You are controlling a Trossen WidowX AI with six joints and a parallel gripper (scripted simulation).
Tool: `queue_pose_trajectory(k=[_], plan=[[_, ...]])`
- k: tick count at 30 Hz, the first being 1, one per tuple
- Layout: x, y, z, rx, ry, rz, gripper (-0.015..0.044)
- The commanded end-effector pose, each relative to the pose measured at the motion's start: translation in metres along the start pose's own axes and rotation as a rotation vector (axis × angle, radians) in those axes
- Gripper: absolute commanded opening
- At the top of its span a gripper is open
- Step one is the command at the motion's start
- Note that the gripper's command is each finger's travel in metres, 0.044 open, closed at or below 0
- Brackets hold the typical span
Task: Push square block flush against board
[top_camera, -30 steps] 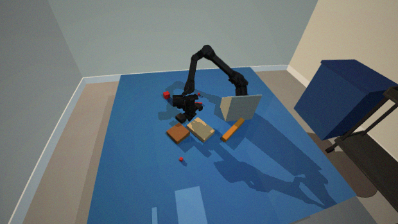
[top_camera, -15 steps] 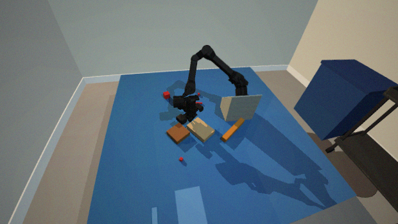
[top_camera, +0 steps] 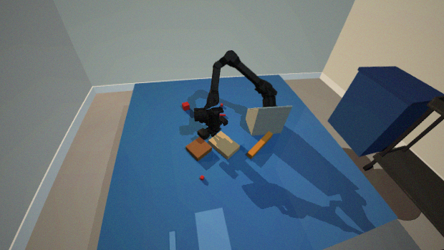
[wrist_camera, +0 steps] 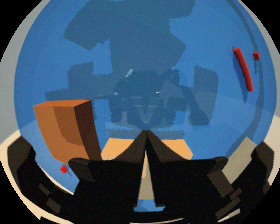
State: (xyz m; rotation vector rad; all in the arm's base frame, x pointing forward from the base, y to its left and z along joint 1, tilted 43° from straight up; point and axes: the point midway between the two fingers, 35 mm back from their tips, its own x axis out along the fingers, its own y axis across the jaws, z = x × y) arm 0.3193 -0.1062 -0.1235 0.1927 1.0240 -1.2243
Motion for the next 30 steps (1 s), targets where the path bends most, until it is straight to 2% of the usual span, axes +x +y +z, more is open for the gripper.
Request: queue_pose_trajectory(k=[1,30], plan=[[0.001,-0.001,-0.007,-0.008,0.005,-0.004,0.0],[0.001,-0.002,-0.028,-0.008,0.006,-0.004,0.0]])
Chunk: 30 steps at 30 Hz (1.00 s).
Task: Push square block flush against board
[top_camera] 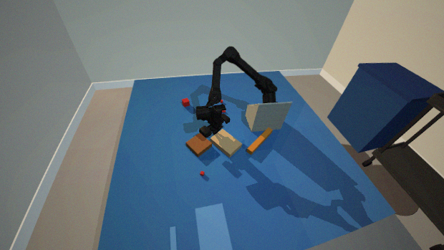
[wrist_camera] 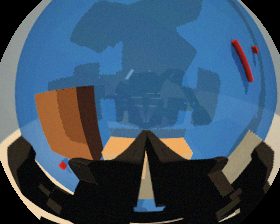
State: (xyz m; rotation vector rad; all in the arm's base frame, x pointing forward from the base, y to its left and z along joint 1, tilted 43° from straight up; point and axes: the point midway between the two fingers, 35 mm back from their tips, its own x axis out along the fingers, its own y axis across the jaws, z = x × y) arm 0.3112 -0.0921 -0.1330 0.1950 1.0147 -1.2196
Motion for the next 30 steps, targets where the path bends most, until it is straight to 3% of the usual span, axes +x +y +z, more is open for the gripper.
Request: queue_pose_trajectory(k=[1,30], plan=[[0.003,-0.004,-0.01,-0.012,0.012,-0.011,0.0],[0.003,-0.005,-0.024,-0.012,0.012,-0.012,0.0]])
